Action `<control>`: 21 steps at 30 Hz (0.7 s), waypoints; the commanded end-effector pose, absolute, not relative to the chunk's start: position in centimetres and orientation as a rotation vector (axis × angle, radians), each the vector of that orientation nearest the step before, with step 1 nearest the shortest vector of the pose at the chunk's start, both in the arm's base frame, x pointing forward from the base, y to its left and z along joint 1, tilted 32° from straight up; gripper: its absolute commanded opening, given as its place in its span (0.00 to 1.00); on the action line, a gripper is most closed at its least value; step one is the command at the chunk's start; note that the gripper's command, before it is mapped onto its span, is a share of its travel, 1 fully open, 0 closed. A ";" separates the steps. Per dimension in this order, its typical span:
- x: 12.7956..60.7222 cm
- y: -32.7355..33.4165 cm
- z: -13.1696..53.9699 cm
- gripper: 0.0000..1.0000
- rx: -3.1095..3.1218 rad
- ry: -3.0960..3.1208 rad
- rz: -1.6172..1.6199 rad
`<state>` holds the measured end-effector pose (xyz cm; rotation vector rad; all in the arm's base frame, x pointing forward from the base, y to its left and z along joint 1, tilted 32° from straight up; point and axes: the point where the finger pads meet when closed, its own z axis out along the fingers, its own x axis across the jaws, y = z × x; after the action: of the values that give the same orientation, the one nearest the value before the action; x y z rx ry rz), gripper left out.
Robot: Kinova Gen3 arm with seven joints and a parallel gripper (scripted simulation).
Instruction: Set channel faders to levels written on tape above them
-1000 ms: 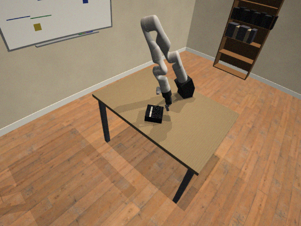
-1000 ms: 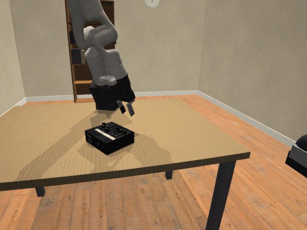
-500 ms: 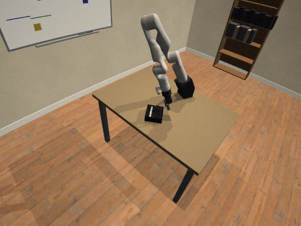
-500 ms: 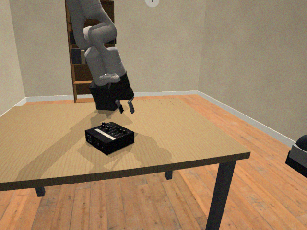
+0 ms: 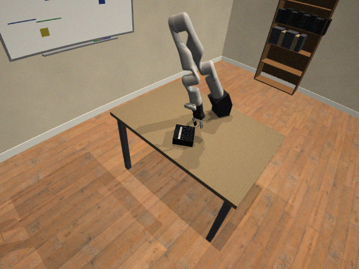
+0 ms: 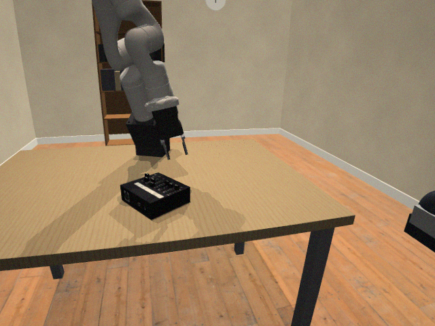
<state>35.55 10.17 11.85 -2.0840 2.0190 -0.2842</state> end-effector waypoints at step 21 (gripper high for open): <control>35.9 7.7 15.8 1.00 -2.927 0.908 -0.639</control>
<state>35.72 7.80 15.15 -2.9062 0.9699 -0.6216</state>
